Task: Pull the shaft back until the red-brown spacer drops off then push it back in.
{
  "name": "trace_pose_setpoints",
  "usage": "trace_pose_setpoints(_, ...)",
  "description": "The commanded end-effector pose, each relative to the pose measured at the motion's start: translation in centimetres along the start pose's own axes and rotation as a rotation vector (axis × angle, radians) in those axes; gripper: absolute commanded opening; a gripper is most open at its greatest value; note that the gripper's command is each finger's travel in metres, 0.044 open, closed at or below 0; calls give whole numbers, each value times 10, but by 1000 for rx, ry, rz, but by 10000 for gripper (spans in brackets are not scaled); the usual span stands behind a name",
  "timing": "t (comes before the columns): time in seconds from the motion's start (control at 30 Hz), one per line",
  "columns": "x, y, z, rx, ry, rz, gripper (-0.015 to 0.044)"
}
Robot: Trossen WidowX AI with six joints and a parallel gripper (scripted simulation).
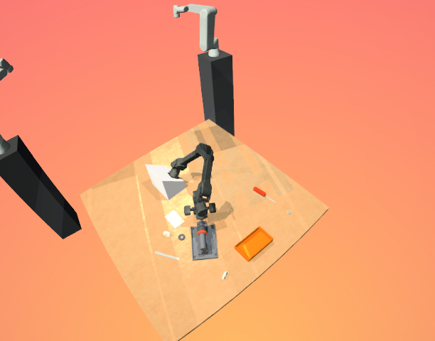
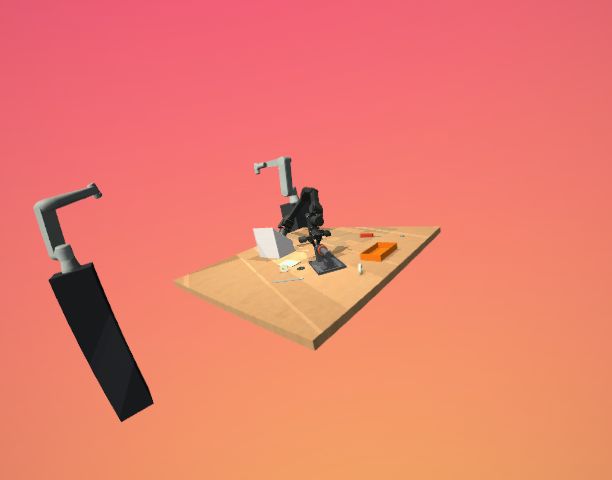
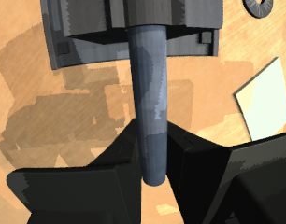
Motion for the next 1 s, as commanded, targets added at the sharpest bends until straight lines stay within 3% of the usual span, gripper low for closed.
trace_pose_setpoints(0.0,-1,0,0,1,2,3,0)
trace_pose_setpoints(0.97,-4,0,-1,1,3,3,0)
Point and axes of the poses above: the point midway between the two fingers, 35 mm back from their tips, its own y axis out along the fingers, its own z axis across the jaws, x = y × z, the point moved 7 cm from there along -y, back along the fingers, and after that the axes turned 14 degrees about y, right-handed, at the moved point
